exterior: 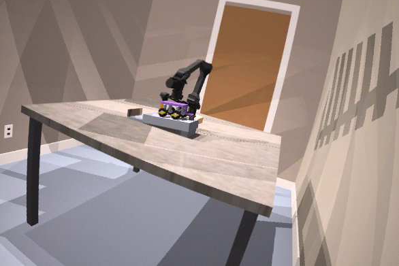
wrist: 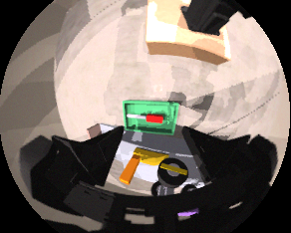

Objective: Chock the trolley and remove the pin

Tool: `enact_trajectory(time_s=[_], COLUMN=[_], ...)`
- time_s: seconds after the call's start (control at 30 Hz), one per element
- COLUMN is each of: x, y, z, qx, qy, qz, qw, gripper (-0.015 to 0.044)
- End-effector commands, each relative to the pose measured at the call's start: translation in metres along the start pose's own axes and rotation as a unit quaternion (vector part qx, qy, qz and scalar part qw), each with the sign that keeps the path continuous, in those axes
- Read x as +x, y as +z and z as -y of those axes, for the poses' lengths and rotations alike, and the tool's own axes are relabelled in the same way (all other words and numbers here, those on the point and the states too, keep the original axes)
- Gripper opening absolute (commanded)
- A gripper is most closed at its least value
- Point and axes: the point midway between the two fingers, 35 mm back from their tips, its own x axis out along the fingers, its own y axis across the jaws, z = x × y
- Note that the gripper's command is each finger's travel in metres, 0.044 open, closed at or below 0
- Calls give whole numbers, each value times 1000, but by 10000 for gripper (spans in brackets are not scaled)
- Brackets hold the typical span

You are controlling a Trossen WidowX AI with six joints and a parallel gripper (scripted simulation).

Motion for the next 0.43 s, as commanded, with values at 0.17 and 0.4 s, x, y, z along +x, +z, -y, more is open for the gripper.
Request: enact_trajectory(time_s=[0.17,0.4], x=[-30,-44], y=[-2,-3], z=[-7,-10], qx=[3,3], qy=[5,5], qz=[-6,-6], qw=[1000,1000], gripper=[440,440])
